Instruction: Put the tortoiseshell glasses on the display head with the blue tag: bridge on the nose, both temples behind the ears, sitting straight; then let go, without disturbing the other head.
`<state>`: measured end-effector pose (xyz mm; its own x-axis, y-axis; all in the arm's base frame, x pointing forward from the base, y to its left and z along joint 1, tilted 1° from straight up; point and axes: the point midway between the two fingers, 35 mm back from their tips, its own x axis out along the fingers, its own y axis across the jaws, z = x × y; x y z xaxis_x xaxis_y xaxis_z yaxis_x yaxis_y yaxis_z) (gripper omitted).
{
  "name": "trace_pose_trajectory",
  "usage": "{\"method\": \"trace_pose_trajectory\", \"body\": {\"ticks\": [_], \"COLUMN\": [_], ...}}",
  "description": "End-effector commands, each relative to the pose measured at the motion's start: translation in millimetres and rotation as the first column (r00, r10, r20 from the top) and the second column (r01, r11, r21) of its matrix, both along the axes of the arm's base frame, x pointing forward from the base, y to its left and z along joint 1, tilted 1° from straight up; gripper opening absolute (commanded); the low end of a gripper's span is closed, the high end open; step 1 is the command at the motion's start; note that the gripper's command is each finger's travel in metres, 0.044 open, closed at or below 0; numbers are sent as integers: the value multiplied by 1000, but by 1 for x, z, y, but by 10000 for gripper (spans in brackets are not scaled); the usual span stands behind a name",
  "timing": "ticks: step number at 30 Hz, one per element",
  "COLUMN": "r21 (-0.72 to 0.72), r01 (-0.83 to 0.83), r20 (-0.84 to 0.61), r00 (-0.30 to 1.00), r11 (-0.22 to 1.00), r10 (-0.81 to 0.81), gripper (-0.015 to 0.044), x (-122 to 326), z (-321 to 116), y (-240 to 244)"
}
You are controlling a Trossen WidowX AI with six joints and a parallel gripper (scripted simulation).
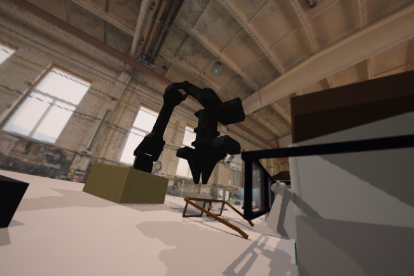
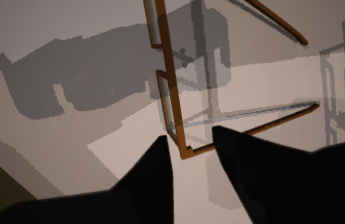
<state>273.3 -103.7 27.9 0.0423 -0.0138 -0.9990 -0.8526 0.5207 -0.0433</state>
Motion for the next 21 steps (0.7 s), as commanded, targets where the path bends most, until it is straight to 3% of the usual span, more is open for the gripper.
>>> {"method": "trace_pose_trajectory", "body": {"ticks": [1,21], "r21": [-2,-2], "r01": [-4,-4], "r20": [-4,-5], "r00": [1000,1000], "r11": [1000,1000], "r10": [4,4], "gripper": [120,120], "x": [-1,-1], "z": [-6,-39], "y": [0,1]}}
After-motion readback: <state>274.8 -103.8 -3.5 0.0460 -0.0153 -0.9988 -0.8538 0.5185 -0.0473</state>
